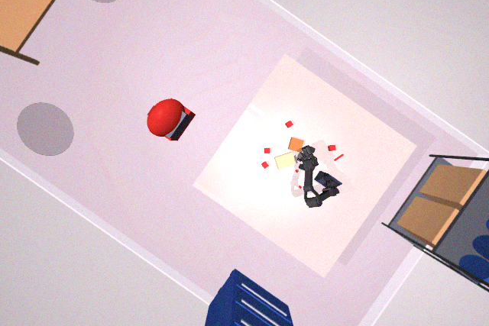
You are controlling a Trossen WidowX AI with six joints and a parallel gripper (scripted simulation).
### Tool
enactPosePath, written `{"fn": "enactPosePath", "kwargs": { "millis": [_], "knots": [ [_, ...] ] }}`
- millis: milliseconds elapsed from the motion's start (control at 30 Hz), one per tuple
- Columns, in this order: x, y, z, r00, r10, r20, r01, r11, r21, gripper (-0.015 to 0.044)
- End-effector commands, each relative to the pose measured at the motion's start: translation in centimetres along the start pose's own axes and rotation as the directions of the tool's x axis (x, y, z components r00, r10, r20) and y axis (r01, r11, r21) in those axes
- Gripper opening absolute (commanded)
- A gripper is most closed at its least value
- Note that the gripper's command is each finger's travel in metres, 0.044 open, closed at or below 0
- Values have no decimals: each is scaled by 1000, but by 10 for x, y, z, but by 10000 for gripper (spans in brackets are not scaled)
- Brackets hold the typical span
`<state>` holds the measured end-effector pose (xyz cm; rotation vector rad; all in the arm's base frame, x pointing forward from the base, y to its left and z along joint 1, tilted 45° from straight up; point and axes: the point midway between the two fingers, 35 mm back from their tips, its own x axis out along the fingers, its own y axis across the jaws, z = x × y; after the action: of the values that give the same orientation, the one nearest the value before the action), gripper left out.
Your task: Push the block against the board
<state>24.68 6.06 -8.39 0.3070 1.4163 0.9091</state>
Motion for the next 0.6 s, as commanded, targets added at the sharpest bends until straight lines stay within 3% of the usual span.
{"fn": "enactPosePath", "kwargs": {
  "millis": [0, 567],
  "knots": [
    [1, -1, -10, 1000, -1, -5, 1, 1000, 3, 0],
    [0, -3, -38, 1000, -3, -6, 3, 1000, 4, 0]
  ]
}}
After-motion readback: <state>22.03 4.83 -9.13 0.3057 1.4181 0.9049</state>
